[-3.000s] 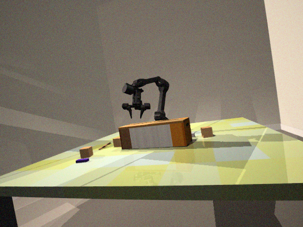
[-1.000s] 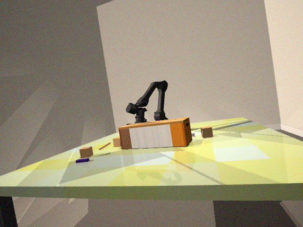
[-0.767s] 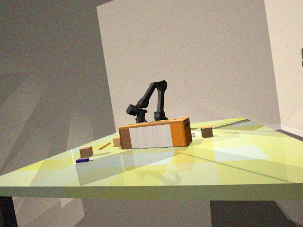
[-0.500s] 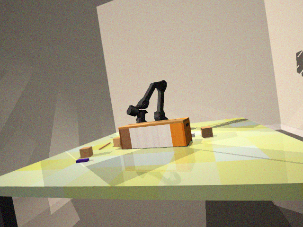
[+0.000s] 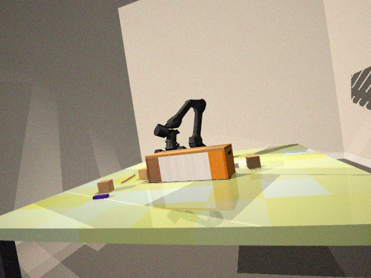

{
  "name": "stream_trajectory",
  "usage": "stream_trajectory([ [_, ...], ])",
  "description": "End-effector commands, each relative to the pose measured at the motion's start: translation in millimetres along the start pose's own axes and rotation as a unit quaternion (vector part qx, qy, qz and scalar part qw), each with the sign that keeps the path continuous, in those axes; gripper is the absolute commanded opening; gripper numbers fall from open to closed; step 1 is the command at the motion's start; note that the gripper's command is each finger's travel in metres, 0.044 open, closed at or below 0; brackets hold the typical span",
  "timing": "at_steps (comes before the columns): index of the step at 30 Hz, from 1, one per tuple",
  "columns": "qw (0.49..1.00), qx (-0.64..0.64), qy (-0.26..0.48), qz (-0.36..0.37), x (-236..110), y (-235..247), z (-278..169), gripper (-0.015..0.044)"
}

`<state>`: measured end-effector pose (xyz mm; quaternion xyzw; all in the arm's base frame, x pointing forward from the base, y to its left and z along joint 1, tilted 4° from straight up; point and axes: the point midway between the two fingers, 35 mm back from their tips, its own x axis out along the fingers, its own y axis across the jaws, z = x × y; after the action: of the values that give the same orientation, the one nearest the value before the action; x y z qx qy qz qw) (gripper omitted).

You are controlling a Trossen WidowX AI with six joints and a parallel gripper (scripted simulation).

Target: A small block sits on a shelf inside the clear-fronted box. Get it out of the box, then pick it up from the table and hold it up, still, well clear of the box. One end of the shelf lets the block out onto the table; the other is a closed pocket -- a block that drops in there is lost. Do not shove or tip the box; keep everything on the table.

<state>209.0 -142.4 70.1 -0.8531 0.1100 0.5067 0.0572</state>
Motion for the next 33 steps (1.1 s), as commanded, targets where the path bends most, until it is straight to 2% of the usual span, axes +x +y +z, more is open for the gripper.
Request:
stream_trajectory([
  [1, 1.000, -0.004, 0.010, 0.004, -26, 0, -13, 0.0000],
  [9, 1.000, 0.012, 0.012, 0.012, -37, 2, -18, 0.0000],
  [24, 0.980, 0.172, 0.047, 0.090, -118, 14, -48, 0.0000],
  [33, 0.978, 0.180, 0.049, 0.093, -122, 14, -49, 0.0000],
])
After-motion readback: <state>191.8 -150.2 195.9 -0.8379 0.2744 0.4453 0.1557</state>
